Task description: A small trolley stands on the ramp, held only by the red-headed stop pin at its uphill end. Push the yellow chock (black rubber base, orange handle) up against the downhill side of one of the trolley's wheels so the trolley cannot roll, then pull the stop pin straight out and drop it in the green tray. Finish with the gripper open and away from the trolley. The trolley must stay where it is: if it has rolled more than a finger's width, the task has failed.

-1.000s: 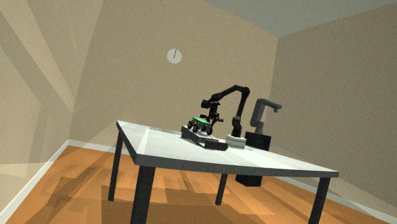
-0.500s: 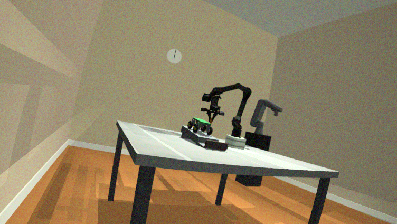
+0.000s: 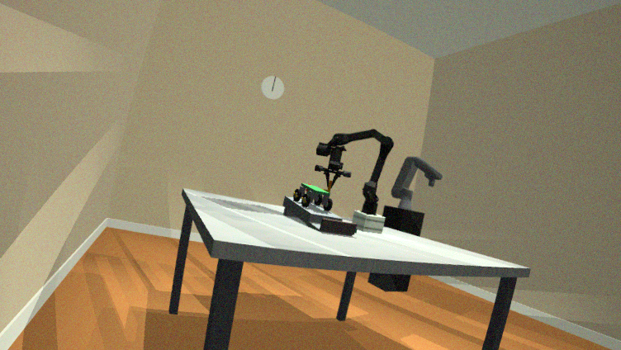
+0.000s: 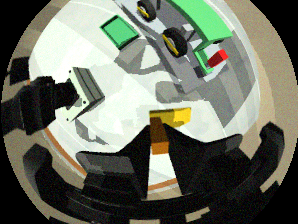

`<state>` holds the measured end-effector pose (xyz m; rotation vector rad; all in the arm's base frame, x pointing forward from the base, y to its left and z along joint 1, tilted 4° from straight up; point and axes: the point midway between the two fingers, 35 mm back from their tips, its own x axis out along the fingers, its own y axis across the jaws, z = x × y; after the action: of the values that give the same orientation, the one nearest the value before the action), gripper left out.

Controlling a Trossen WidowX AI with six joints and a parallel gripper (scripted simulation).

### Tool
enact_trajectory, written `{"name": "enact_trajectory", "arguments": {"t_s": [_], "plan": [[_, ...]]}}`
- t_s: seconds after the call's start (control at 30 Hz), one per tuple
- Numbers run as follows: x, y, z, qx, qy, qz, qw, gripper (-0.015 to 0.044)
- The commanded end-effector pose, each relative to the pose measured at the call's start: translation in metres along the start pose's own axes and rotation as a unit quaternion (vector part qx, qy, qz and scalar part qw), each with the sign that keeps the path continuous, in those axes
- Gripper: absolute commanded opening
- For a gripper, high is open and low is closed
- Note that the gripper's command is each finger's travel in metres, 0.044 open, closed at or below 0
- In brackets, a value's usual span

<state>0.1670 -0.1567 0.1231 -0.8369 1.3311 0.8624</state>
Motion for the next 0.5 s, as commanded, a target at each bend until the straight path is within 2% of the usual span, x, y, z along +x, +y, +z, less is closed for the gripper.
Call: {"name": "enact_trajectory", "arguments": {"t_s": [0.0,0.47], "plan": [[-0.0004,-0.0002,0.0006,0.052,-0.002,0.000,0.999,0.0000],[-0.0004,-0.0002,0.0006,0.289,-0.002,0.001,0.957,0.0000]]}}
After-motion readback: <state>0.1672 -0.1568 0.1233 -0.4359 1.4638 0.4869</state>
